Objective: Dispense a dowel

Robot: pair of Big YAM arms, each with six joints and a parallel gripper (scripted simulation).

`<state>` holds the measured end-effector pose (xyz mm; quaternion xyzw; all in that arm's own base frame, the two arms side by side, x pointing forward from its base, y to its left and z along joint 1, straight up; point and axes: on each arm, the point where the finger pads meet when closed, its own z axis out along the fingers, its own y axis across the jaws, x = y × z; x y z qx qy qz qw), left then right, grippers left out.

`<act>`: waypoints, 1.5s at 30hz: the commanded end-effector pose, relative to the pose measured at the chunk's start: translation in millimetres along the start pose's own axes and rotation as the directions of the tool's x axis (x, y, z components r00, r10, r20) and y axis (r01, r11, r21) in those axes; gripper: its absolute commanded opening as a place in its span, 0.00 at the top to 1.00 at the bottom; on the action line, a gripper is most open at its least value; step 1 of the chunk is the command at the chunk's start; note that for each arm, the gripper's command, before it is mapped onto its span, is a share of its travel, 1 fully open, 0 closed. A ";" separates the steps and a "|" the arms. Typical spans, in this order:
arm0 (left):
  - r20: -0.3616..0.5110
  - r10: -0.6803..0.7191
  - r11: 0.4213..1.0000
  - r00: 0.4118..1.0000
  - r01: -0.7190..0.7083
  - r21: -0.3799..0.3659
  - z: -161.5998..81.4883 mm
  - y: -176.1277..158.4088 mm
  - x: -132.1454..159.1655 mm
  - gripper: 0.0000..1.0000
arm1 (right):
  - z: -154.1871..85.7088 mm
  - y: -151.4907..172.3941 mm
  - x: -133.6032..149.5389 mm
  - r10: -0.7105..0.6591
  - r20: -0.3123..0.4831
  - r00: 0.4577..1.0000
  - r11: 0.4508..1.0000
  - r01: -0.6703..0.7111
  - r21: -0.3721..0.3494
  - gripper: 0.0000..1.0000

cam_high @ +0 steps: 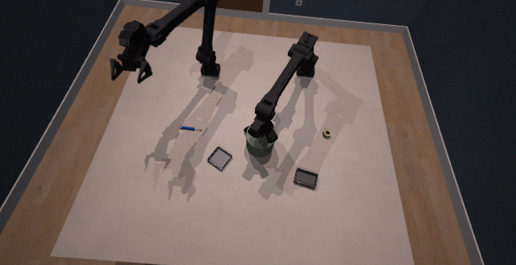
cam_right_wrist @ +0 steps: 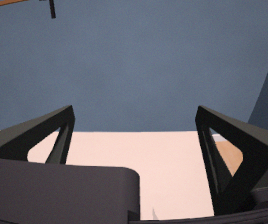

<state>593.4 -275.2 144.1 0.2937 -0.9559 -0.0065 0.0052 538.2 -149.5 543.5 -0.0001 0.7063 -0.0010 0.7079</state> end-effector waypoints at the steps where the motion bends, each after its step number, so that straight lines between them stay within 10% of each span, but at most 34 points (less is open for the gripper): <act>1: 0.025 -0.055 0.998 0.998 0.054 0.021 -11.4 -5.6 -24.1 1.00 | -4.2 6.7 -22.3 -0.016 0.033 0.999 1.000 0.016 -0.009 0.00; 37: 0.020 -0.037 0.999 0.999 0.036 0.015 -14.4 -16.5 -1.5 1.00 | -4.2 6.7 -22.3 -0.016 0.033 0.999 1.000 0.016 -0.009 0.00; 45: 0.011 -0.204 0.979 0.979 0.204 0.020 -14.8 -11.2 -10.4 1.00 | -4.2 6.7 -22.3 -0.016 0.033 0.999 1.000 0.016 -0.009 0.00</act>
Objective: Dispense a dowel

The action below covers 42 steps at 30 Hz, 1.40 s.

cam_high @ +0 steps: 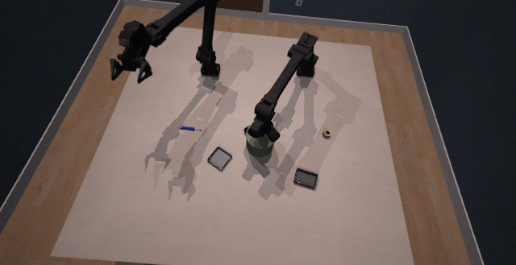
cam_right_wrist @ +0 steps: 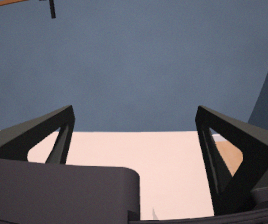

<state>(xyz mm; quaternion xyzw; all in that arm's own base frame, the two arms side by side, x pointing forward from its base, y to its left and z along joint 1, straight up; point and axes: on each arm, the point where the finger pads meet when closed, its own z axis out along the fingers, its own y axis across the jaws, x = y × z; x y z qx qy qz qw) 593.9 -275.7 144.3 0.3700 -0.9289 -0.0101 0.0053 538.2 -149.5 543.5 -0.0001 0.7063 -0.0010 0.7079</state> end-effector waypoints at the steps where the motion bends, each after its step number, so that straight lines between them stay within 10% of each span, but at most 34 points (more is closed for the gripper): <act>1: 0.002 -0.162 0.986 0.987 0.162 0.027 -13.1 -11.8 -7.9 1.00 | -4.2 6.7 -22.3 -0.016 0.033 0.999 1.000 0.016 -0.009 0.00; 17: -0.011 -0.444 0.895 0.896 0.444 0.028 -14.4 -7.5 -17.8 1.00 | -4.2 6.7 -22.3 -0.016 0.033 0.999 1.000 0.016 -0.009 0.00; 25: -0.045 -0.689 0.723 0.724 0.690 0.039 -17.8 3.5 -15.4 1.00 | -4.2 6.7 -22.3 -0.016 0.033 0.999 1.000 0.016 -0.009 0.00; 26: -0.025 -0.607 0.794 0.794 0.608 0.022 -13.1 -7.1 -17.7 0.44 | -4.2 6.7 -22.3 -0.016 0.033 0.999 1.000 0.016 -0.009 0.00; 40: -0.027 -0.607 0.794 0.794 0.608 0.024 -11.8 -10.3 -11.3 0.44 | -4.2 6.7 -22.3 -0.016 0.033 0.999 1.000 0.016 -0.009 0.00; 42: -0.027 -0.606 0.794 0.795 0.607 0.024 -11.8 -10.3 -11.3 0.31 | -4.2 6.7 -22.3 -0.016 0.033 0.999 1.000 0.016 -0.009 0.00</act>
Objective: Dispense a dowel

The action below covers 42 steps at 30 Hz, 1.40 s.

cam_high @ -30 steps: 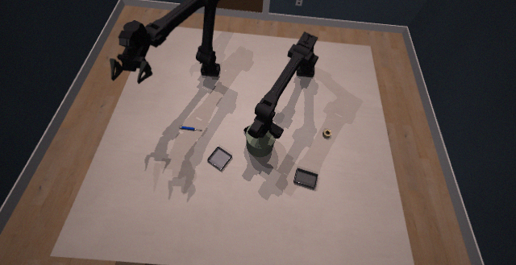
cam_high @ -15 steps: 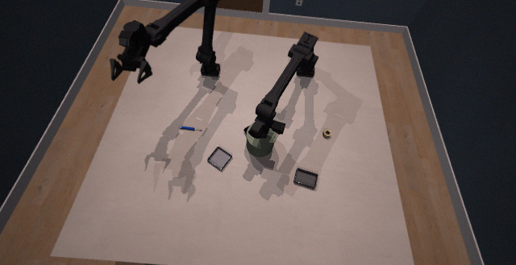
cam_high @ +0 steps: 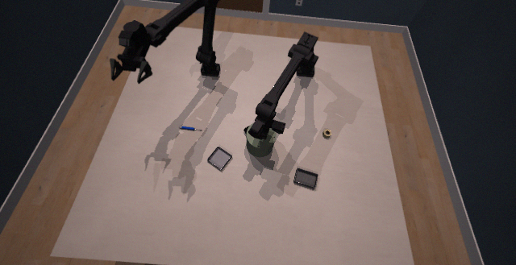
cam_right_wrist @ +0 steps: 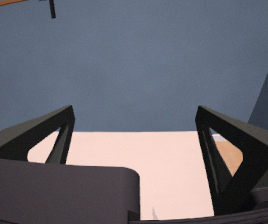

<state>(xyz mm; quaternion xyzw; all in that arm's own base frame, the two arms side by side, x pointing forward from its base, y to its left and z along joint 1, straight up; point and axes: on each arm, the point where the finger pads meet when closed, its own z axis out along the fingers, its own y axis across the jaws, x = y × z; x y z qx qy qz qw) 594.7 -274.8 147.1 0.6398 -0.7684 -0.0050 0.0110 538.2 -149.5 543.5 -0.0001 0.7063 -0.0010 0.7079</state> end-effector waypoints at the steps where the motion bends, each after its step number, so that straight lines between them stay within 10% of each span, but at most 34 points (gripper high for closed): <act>1: -0.005 -0.022 0.999 1.000 0.022 0.026 -9.1 -14.4 -1.8 0.31 | -4.2 6.7 -22.3 -0.016 0.033 0.999 1.000 0.016 -0.009 0.00; 42: -0.014 0.055 0.994 0.998 -0.053 0.098 -79.3 -10.0 -21.4 0.31 | -5.7 15.1 -22.4 -0.024 0.054 0.998 1.000 0.024 -0.013 0.00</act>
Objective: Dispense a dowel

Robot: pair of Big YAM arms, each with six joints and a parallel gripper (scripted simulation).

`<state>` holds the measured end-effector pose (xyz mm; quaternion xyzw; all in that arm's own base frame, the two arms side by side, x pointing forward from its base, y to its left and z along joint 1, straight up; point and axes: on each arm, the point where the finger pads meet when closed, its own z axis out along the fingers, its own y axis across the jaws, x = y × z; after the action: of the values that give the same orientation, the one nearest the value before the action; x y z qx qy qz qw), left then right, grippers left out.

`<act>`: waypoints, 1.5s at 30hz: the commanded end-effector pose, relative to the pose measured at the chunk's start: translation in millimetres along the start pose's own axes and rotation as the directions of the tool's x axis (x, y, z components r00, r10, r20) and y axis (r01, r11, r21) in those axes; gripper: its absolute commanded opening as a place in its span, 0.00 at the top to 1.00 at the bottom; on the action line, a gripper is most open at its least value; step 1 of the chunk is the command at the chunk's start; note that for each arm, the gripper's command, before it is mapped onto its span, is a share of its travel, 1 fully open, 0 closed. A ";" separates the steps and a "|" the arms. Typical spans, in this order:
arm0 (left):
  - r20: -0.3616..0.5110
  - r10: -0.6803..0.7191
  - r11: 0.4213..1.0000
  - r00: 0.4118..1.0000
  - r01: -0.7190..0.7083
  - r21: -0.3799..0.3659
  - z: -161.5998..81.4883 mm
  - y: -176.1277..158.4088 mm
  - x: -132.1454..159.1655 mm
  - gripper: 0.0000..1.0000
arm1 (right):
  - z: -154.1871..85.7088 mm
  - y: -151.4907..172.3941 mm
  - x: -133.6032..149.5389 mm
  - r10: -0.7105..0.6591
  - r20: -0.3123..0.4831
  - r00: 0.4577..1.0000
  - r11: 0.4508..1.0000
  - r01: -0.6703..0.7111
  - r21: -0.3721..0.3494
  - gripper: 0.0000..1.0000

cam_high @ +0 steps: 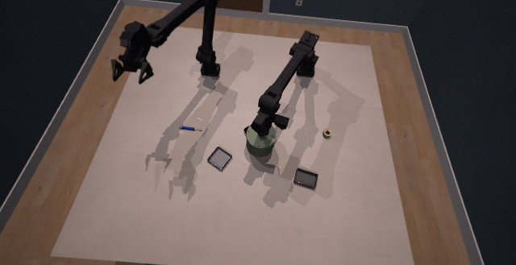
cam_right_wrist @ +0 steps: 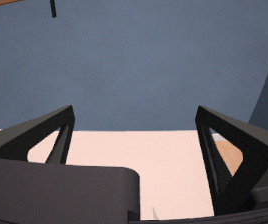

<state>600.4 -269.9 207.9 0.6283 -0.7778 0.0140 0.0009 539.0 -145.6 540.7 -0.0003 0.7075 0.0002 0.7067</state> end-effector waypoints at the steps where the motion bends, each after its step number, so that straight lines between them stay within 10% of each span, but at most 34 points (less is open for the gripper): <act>1: -0.007 0.025 0.998 1.000 -0.024 0.056 -18.2 -6.9 -16.2 0.31 | -6.5 11.2 -25.1 -0.025 0.058 0.998 1.000 0.026 -0.011 0.00; 21: 0.073 0.308 0.889 0.948 -0.315 0.334 -57.3 -24.4 -64.0 0.31 | -8.9 39.8 -37.1 -0.026 0.091 0.995 1.000 0.027 -0.007 0.00; 45: 0.477 0.457 0.531 0.750 -0.661 0.531 -154.0 -10.6 -143.4 0.31 | -9.0 80.9 0.7 0.001 0.054 0.999 1.000 0.000 -0.013 0.00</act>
<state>634.6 -149.6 332.1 0.3374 -0.8744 0.1989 -0.2864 537.0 -76.9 520.9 -0.0002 0.7064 -0.0005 0.7078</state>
